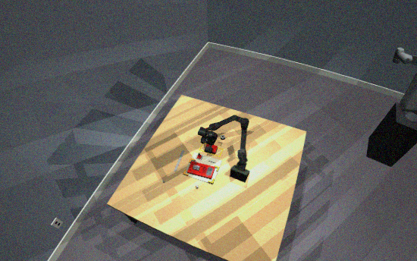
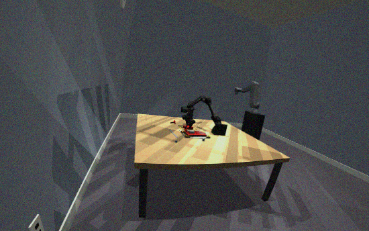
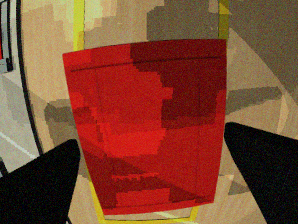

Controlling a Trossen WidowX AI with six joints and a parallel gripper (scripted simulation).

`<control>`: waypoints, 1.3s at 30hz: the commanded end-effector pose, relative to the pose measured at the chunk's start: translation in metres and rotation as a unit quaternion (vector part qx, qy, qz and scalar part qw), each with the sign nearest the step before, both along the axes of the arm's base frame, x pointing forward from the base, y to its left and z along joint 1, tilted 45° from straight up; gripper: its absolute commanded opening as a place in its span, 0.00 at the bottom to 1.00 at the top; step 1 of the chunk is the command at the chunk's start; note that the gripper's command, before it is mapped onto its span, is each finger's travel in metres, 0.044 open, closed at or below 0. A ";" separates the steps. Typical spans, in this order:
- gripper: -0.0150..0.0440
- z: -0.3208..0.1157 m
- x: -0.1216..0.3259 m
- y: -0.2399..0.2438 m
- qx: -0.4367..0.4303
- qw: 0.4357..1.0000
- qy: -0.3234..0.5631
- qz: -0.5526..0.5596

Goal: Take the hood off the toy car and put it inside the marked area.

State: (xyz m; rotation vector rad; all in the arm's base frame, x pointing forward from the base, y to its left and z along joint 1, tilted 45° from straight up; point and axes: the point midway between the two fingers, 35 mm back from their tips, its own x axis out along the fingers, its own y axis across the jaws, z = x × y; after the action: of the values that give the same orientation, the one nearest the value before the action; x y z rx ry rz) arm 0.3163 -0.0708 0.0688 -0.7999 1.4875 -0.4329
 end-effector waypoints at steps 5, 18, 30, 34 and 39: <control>1.00 0.040 -0.003 0.042 0.000 1.000 -0.002 0.001; 1.00 0.048 -0.005 0.050 -0.002 1.000 -0.002 0.001; 1.00 0.048 -0.005 0.050 -0.002 1.000 -0.002 0.001; 1.00 0.048 -0.005 0.050 -0.002 1.000 -0.002 0.001; 1.00 0.048 -0.005 0.050 -0.002 1.000 -0.002 0.001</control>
State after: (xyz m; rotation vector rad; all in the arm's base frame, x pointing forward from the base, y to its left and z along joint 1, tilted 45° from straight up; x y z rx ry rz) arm 0.3119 -0.0215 0.1167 -0.8076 1.4815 -0.4349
